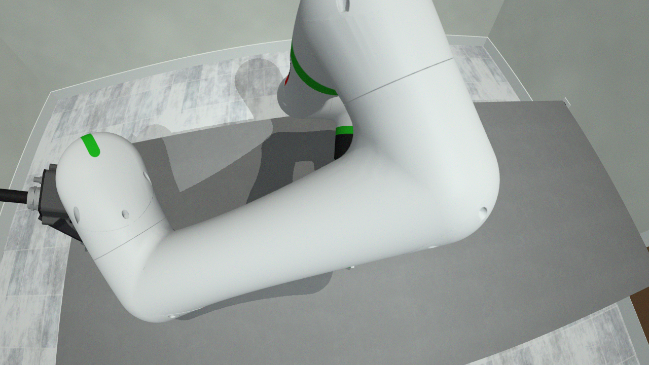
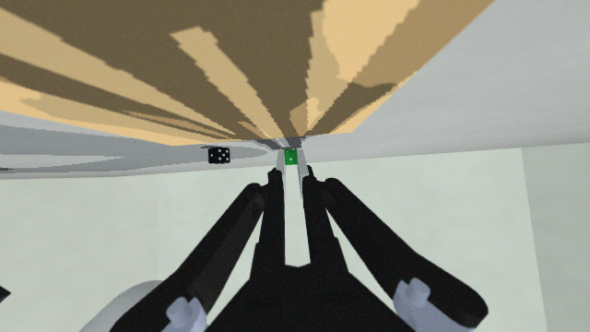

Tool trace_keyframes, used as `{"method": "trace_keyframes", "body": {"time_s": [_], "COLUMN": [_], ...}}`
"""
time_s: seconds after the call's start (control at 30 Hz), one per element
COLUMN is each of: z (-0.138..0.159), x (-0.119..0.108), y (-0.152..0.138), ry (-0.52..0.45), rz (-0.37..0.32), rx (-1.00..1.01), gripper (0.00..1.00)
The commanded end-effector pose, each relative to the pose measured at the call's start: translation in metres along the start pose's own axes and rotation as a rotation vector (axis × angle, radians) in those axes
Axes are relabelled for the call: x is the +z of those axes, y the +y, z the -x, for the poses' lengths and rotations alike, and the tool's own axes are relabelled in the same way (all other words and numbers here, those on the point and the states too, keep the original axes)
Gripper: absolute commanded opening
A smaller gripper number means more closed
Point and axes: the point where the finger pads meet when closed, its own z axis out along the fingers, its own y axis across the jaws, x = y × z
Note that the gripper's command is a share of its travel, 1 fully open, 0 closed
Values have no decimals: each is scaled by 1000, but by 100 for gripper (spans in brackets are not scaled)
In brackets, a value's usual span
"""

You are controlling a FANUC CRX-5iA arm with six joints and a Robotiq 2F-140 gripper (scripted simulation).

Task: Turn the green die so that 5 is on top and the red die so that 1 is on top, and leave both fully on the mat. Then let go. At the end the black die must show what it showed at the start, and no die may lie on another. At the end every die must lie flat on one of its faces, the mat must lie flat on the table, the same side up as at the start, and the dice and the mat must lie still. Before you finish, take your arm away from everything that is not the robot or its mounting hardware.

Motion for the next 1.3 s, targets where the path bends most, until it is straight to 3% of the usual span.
{"method": "trace_keyframes", "body": {"time_s": [0.0, 0.5, 1.27], "z": [0, 0, 0], "x": [0, 0, 0], "y": [0, 0, 0], "ry": [0, 0, 0], "rz": [0, 0, 0], "rx": [0, 0, 0], "gripper": [7, 19, 19]}}
